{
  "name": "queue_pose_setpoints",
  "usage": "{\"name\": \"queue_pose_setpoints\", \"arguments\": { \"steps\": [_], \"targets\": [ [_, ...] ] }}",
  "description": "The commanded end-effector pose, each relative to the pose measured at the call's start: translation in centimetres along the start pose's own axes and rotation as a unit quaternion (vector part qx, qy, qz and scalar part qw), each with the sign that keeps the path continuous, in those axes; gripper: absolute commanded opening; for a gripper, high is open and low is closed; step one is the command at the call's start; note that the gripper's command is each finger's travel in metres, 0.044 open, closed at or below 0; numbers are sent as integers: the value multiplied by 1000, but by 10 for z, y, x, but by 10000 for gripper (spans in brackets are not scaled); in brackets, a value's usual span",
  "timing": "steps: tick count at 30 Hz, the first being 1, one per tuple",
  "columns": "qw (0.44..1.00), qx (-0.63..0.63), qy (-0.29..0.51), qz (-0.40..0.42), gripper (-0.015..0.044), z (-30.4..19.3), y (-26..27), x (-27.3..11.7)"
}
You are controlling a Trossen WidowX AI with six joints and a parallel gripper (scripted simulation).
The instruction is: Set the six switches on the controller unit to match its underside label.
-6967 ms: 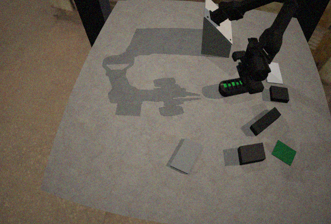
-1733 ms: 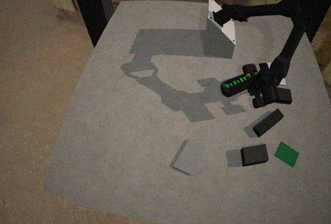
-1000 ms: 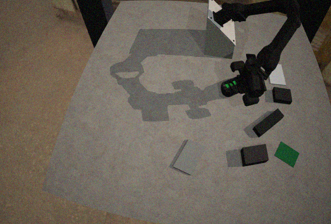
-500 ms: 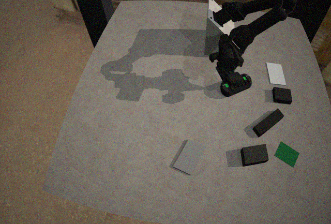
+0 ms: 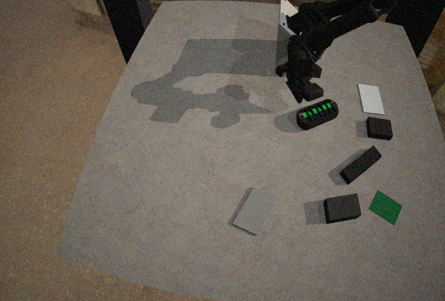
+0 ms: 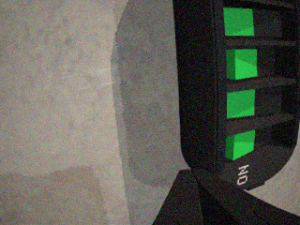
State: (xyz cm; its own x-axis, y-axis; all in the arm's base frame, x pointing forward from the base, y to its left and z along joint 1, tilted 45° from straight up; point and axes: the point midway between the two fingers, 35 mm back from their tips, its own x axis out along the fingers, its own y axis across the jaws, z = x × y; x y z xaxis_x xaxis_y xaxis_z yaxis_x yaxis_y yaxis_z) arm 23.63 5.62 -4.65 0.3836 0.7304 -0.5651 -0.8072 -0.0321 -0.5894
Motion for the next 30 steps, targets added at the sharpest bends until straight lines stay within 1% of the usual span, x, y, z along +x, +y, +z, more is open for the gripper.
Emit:
{"name": "queue_pose_setpoints", "arguments": {
  "steps": [1,4,7,12,17,30],
  "targets": [
    [1000,-4,-1,-2,0,1,0,0],
    [1000,0,0,2,0,1,-1,0],
    [1000,3,-3,31,0,13,-15,2],
    [996,6,-5,93,0,54,-41,-1],
    [990,5,-1,143,0,101,-54,-13],
    [989,5,0,145,0,102,-54,-8]
  ]
}}
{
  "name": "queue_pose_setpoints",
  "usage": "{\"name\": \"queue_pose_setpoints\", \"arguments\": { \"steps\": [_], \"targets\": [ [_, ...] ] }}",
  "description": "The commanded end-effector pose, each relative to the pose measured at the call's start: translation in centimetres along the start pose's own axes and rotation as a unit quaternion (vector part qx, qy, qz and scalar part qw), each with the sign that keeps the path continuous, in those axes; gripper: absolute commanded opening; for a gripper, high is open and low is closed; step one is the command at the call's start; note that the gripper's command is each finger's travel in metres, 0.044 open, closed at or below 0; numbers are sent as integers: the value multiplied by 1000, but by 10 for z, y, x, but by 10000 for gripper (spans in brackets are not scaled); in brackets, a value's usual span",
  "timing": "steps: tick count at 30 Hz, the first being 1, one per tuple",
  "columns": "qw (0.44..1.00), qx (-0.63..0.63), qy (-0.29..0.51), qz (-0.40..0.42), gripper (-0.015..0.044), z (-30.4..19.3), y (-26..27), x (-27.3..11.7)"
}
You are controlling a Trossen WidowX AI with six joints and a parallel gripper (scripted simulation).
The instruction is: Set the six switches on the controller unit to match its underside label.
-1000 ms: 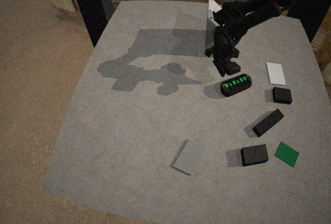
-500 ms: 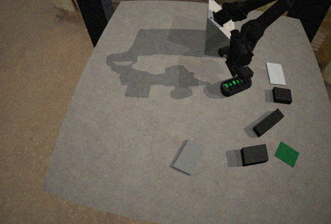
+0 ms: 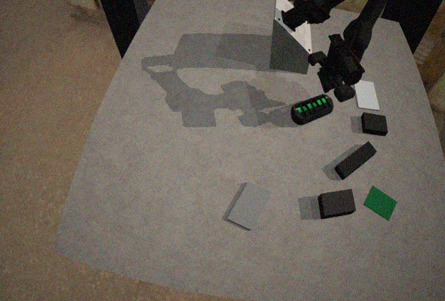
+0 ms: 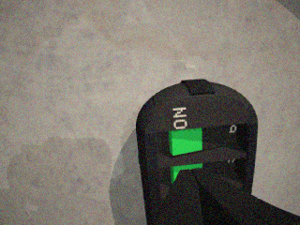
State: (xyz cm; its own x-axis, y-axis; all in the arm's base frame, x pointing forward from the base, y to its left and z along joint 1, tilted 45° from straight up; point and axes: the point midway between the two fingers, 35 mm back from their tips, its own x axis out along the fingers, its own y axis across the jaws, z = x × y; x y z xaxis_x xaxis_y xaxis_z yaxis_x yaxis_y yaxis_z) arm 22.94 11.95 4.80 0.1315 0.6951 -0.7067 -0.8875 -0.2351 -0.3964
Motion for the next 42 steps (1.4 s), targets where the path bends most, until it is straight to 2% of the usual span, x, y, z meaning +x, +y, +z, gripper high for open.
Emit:
{"name": "queue_pose_setpoints", "arguments": {
  "steps": [1,26,42],
  "targets": [
    [1000,0,3,-1,0,1,-2,3],
    [1000,1,1,-2,0,0,-2,41],
    [1000,1,1,-2,0,0,-2,42]
  ]
}}
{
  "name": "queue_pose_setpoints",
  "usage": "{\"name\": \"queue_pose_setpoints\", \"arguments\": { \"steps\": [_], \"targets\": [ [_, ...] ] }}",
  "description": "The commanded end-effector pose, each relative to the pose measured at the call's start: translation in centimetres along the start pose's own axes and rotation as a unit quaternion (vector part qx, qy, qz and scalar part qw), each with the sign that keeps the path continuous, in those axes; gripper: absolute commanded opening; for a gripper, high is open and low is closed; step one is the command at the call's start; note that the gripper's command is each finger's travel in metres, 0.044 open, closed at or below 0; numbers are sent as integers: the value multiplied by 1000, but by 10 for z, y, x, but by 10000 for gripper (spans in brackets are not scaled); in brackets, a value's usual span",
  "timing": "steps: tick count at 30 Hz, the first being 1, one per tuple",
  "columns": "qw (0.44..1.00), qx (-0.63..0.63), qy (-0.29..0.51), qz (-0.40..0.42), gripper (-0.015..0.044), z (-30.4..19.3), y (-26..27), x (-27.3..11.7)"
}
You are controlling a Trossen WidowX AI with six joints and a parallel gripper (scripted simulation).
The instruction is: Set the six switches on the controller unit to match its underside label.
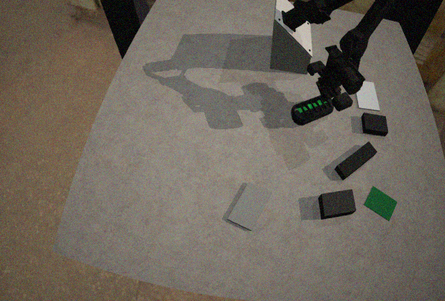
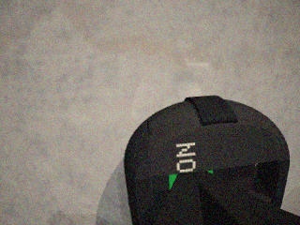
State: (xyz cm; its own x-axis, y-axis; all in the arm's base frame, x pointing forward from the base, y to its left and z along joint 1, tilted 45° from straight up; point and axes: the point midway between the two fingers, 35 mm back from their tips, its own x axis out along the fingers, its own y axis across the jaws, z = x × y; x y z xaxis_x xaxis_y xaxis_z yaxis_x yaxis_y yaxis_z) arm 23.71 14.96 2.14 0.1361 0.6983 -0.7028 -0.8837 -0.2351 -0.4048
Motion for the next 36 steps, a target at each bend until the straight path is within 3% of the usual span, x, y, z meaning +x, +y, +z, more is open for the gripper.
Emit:
{"name": "queue_pose_setpoints", "arguments": {
  "steps": [1,8,36],
  "targets": [
    [1000,4,2,2,0,-1,1,1],
    [1000,4,3,2,0,-1,0,-44],
    [1000,4,3,2,0,-22,1,-19]
  ]
}}
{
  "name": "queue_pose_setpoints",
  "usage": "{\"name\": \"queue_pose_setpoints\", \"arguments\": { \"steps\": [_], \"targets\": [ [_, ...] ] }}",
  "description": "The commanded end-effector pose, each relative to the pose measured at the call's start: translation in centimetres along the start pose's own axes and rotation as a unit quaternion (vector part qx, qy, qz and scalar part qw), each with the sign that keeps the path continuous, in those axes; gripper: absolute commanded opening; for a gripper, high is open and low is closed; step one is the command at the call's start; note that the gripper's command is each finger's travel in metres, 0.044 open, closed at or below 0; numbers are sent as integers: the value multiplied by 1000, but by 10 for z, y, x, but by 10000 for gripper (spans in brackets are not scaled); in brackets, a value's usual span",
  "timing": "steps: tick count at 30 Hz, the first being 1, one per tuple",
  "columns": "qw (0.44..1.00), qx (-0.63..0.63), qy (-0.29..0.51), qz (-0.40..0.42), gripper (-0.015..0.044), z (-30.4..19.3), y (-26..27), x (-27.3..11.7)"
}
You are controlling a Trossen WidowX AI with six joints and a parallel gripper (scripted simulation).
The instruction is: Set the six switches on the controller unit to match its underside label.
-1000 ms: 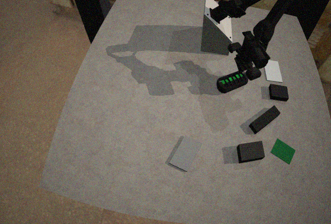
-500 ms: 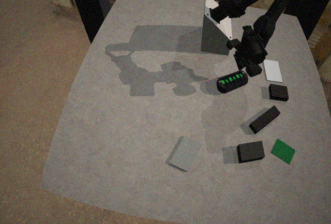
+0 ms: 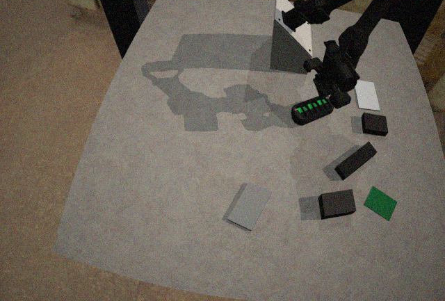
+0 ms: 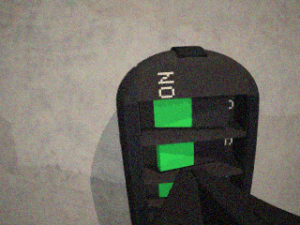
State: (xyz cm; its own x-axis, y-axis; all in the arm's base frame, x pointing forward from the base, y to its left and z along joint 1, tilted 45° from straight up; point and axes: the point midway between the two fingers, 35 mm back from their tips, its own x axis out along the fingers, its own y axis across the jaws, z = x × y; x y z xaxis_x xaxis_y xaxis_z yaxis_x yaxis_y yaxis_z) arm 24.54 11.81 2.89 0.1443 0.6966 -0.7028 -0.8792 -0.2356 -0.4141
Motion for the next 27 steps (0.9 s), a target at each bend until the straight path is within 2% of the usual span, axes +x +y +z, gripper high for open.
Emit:
{"name": "queue_pose_setpoints", "arguments": {
  "steps": [1,15,27],
  "targets": [
    [1000,8,0,6,0,-1,4,8],
    [1000,8,0,5,0,-1,4,27],
    [1000,8,0,5,0,-1,4,27]
  ]
}}
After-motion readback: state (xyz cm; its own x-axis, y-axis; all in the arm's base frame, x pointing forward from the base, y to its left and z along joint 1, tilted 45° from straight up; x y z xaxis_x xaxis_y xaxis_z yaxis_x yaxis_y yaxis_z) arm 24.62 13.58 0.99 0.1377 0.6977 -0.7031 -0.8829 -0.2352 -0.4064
